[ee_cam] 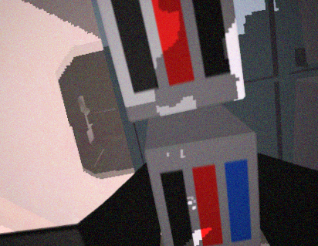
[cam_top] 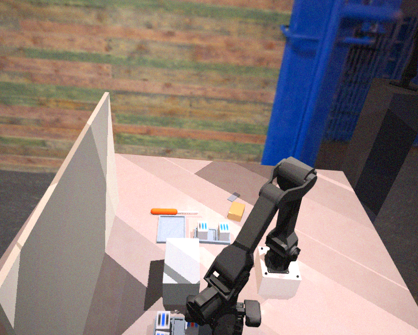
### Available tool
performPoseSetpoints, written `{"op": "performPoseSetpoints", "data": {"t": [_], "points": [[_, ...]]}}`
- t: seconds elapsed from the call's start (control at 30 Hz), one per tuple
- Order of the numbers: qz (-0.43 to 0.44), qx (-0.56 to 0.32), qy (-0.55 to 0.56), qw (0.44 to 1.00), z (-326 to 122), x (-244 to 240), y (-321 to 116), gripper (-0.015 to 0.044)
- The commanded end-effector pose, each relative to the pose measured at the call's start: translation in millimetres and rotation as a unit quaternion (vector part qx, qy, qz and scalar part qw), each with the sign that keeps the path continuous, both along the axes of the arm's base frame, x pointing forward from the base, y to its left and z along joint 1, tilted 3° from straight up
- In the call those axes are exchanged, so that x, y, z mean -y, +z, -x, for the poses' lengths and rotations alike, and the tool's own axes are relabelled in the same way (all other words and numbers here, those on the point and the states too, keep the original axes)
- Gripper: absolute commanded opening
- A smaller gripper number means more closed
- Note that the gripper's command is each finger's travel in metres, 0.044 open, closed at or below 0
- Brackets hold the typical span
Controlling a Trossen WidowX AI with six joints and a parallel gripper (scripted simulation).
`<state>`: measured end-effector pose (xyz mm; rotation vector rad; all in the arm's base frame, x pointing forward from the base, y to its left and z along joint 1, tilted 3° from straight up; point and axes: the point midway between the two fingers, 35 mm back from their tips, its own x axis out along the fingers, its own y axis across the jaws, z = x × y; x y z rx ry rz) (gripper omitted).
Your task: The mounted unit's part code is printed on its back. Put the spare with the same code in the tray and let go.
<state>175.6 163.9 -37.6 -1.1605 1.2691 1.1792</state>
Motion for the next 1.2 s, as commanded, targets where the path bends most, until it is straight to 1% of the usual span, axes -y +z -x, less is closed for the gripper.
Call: {"op": "performPoseSetpoints", "data": {"t": [0.0,0.17,0.57,0.9,1.17], "points": [[0.0,0.0,0.0,1.0,0,0,0,0.0],[0.0,0.0,0.0,1.0,-1,-1,4,0.0],[-0.002,-0.001,-0.002,1.0,-2,-2,79,0.0],[-0.001,-0.003,-0.002,1.0,-2,-1,77,0.0],[-0.002,-0.002,-0.002,1.0,-7,-4,114,0.0]]}}
